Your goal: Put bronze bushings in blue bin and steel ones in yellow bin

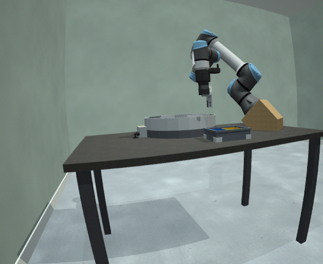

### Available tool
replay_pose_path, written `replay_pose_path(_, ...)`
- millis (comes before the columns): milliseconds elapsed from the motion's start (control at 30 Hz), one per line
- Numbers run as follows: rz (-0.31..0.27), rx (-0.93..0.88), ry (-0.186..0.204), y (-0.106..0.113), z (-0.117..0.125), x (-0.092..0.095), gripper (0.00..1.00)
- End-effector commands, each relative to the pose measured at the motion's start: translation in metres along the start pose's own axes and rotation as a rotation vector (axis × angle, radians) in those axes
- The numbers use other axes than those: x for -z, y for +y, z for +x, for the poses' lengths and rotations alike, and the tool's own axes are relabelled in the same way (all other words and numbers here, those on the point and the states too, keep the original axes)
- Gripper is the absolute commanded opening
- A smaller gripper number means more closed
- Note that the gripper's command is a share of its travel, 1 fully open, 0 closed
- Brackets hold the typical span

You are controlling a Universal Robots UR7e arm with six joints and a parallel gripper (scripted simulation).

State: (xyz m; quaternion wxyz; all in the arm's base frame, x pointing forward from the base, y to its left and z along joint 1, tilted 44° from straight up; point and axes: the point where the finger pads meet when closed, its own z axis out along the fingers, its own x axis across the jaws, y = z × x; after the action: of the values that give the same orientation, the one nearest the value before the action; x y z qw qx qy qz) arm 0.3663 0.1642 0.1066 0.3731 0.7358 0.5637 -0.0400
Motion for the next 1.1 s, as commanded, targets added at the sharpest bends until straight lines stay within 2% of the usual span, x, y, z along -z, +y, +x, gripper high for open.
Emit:
replay_pose_path(0, -0.001, 0.000, 0.005, 0.004, -0.038, -0.001, 0.40)
replay_pose_path(100, -0.001, 0.000, 0.005, 0.004, -0.038, -0.001, 0.40)
replay_pose_path(200, -0.001, 0.000, 0.005, 0.007, -0.073, -0.004, 0.40)
replay_pose_path(300, -0.001, 0.000, 0.005, 0.009, -0.096, -0.006, 0.40)
replay_pose_path(400, -0.001, 0.000, 0.005, 0.009, -0.096, -0.006, 0.40)
replay_pose_path(433, -0.001, 0.000, 0.005, 0.010, -0.107, -0.007, 0.40)
replay_pose_path(500, -0.001, 0.000, 0.005, 0.010, -0.107, -0.007, 0.40)
replay_pose_path(633, -0.001, 0.000, 0.005, 0.013, -0.150, -0.011, 0.40)
replay_pose_path(767, -0.001, 0.000, 0.005, 0.014, -0.154, -0.011, 0.40)
replay_pose_path(867, -0.001, 0.000, 0.005, 0.016, -0.188, -0.014, 0.40)
replay_pose_path(967, -0.001, 0.000, 0.005, 0.018, -0.211, -0.016, 0.40)
replay_pose_path(1067, -0.001, 0.000, 0.005, 0.018, -0.211, -0.016, 0.40)
